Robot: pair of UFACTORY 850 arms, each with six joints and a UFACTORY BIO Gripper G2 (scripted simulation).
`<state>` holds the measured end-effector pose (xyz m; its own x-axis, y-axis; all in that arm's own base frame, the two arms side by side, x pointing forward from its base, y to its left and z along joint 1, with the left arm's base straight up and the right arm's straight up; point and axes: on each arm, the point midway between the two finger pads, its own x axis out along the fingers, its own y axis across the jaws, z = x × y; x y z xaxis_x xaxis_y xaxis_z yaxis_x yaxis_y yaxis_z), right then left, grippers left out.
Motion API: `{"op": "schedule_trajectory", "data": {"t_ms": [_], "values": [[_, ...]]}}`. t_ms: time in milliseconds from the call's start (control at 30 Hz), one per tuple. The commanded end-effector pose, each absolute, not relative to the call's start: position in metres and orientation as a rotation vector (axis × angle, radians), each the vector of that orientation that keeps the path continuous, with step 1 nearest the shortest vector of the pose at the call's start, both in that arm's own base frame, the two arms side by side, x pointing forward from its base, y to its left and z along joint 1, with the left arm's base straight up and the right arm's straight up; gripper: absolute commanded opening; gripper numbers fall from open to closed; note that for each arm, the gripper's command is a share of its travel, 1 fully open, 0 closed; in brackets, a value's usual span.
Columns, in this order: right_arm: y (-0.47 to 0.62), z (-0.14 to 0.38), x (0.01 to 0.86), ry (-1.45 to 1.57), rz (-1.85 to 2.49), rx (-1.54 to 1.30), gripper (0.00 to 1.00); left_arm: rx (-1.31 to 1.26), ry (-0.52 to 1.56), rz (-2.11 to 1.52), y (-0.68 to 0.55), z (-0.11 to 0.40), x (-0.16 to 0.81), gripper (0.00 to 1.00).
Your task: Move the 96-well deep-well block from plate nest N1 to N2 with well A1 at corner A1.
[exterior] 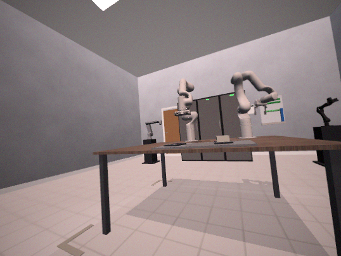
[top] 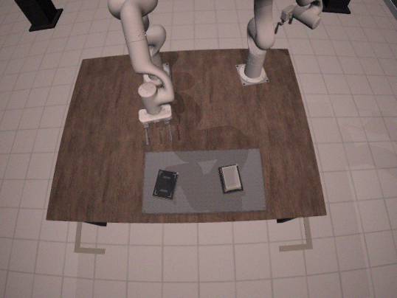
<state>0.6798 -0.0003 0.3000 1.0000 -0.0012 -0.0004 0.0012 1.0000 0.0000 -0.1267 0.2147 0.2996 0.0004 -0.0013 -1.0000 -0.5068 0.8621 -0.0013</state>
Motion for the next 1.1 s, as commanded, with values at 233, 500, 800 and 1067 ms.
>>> {"op": "schedule_trajectory", "data": {"t_ms": [233,500,800,1067], "values": [[0.016,0.293,0.689,-0.002,-0.023,0.000,0.37,-0.417,1.530,0.417,0.215,0.300,-0.127,1.00],[0.048,0.276,0.707,-0.002,-0.023,0.000,0.37,-0.417,1.530,0.417,0.215,0.300,-0.127,1.00],[0.076,0.261,0.722,-0.002,-0.023,0.000,0.37,-0.417,1.530,0.417,0.215,0.300,-0.127,1.00],[0.107,0.244,0.740,-0.002,-0.023,0.000,0.37,-0.417,1.530,0.417,0.215,0.300,-0.127,1.00]]}}
